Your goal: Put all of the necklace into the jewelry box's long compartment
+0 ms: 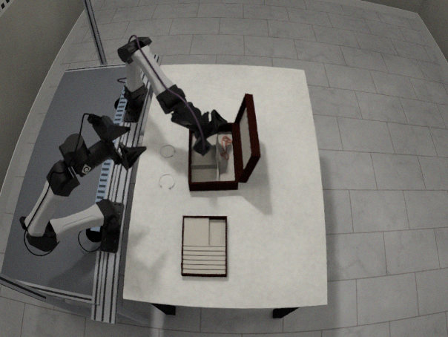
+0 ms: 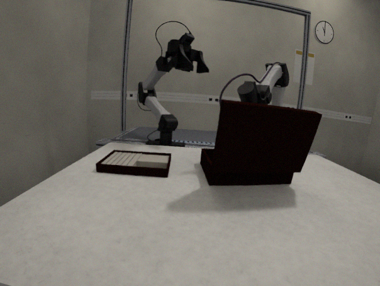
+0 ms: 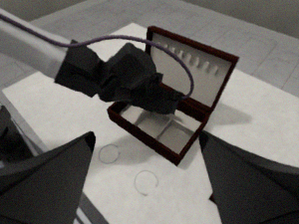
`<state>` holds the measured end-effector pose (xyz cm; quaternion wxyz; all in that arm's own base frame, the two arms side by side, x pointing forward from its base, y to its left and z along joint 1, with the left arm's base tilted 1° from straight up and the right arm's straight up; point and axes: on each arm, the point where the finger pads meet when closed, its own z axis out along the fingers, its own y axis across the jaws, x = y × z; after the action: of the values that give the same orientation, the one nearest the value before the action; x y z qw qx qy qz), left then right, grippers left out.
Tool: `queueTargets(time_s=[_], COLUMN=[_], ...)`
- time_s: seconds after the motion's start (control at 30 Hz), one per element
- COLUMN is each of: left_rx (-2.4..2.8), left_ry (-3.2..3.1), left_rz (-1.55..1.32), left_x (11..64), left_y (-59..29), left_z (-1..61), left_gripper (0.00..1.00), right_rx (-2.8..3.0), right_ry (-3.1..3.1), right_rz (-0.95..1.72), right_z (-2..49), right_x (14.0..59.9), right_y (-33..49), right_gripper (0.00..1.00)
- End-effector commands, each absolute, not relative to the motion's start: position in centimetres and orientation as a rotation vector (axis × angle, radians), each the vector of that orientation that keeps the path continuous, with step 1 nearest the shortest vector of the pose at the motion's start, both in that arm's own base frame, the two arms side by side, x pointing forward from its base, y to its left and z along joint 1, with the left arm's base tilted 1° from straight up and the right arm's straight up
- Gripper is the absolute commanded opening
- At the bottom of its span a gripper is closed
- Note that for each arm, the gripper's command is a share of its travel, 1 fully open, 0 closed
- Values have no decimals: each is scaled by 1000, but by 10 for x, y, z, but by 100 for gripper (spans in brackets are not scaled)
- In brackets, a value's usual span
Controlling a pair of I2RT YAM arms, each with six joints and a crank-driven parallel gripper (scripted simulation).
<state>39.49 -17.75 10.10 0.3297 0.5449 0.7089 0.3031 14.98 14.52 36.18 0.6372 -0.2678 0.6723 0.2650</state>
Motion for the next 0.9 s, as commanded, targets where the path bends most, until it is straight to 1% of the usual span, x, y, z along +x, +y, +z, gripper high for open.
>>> queueTargets(time_s=[0.0, 0.07, 0.17, 0.27, 0.33, 0.37, 0.43, 0.53, 0.6, 0.73, 0.87], left_rx=[1430, 1430, 1430, 1373, 1381, 1383, 1384, 1253, 1253, 1045, 870], left_ry=[1864, 1864, 1864, 1838, 1867, 1891, 1961, 2083, 2083, 2166, 2202], left_rz=[798, 798, 797, 772, 731, 686, 621, 389, 389, 138, -53], left_x=[378, 374, 354, 341, 338, 335, 334, 336, 336, 353, 369], left_y=[-176, -177, -178, -190, -191, -194, -197, -211, -211, -228, -240], left_z=[106, 109, 124, 163, 156, 153, 139, 151, 151, 183, 210], left_gripper=[69, 69, 69, 69, 93, 100, 100, 100, 100, 100, 100], right_rx=[-612, -612, -612, -612, -612, -612, -612, -612, -612, -612, -612], right_ry=[1527, 1527, 1527, 1527, 1527, 1527, 1527, 1527, 1527, 1527, 1527], right_rz=[612, 612, 612, 612, 612, 612, 612, 612, 612, 612, 612], right_z=[365, 365, 365, 365, 365, 365, 365, 365, 365, 365, 365], right_x=[149, 149, 149, 149, 149, 149, 149, 149, 149, 149, 149], right_y=[146, 146, 146, 146, 146, 146, 146, 146, 146, 146, 146], right_gripper=[100, 100, 100, 100, 100, 100, 100, 100, 100, 100, 100])
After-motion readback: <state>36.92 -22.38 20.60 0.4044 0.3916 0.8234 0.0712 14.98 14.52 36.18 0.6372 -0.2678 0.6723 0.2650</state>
